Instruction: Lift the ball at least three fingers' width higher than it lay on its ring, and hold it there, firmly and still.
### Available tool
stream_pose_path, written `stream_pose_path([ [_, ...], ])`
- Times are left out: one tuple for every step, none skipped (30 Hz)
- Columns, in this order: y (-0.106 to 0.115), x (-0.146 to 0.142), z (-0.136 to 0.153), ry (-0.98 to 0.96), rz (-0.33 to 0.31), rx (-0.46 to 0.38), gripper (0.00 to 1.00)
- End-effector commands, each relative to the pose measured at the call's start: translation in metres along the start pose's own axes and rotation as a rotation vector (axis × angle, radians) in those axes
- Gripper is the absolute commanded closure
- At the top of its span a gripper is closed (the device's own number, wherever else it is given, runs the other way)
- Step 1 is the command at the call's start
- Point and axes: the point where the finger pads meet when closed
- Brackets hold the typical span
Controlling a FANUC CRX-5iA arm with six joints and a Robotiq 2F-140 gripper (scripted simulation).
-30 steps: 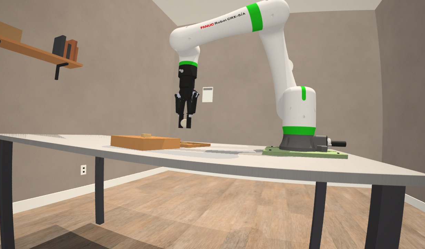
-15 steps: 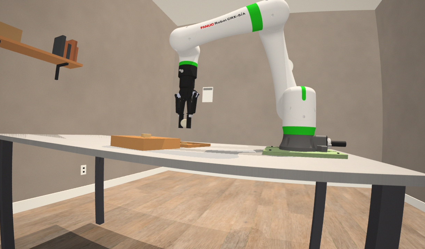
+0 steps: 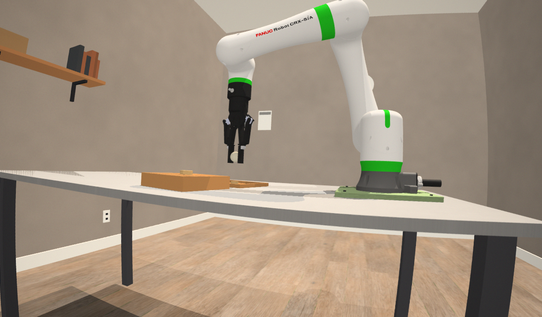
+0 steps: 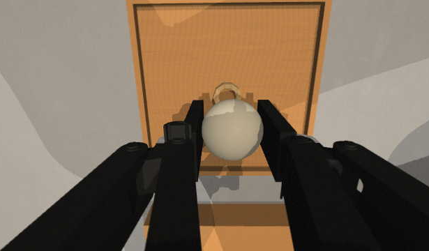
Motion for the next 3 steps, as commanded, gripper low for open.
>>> stream_pose_path([
  [0.0009, -0.0006, -0.0001, 0.0, -0.002, 0.0, 0.9],
  [0.0009, -0.0006, -0.0001, 0.0, -0.002, 0.0, 0.9],
  [0.0009, -0.0006, -0.0001, 0.0, -0.002, 0.0, 0.9],
])
Point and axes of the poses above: the point where the finger pads meet when closed, its own y axis back along the fingers, its own x axis across the jaws, z = x × y
